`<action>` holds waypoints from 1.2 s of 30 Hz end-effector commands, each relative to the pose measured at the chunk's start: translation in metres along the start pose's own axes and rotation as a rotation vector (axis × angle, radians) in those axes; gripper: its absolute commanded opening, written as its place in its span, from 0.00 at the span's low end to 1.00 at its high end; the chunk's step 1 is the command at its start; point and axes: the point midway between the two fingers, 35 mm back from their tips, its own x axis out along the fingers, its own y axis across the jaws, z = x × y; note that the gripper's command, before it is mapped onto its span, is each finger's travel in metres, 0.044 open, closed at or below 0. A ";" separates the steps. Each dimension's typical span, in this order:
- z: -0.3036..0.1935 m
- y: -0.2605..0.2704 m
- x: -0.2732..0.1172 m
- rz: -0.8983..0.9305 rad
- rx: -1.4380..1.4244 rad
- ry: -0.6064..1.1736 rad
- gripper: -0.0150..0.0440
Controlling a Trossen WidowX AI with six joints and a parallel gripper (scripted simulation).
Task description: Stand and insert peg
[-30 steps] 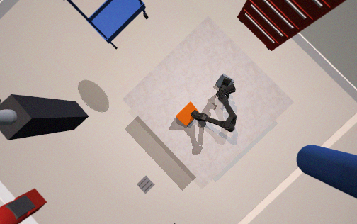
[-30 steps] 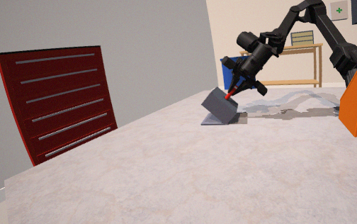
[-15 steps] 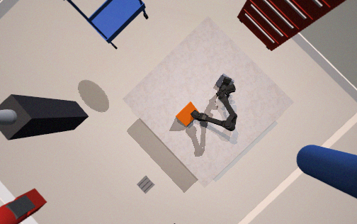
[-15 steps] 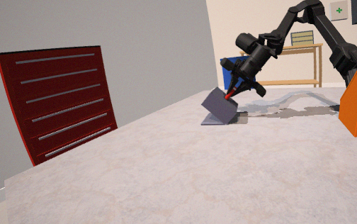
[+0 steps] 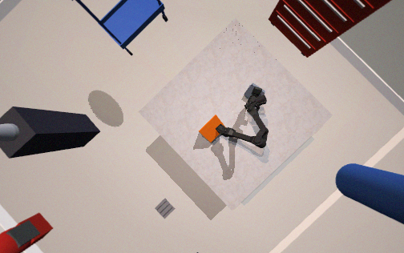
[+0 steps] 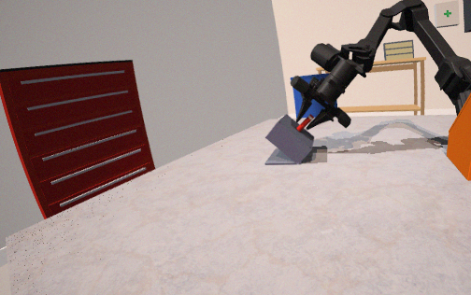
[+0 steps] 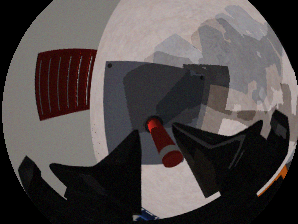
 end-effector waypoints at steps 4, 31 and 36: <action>0.000 0.000 0.000 -0.001 0.000 0.000 0.83; 0.001 0.006 -0.033 -0.002 -0.001 0.006 1.00; 0.001 0.007 -0.040 -0.002 -0.001 0.007 1.00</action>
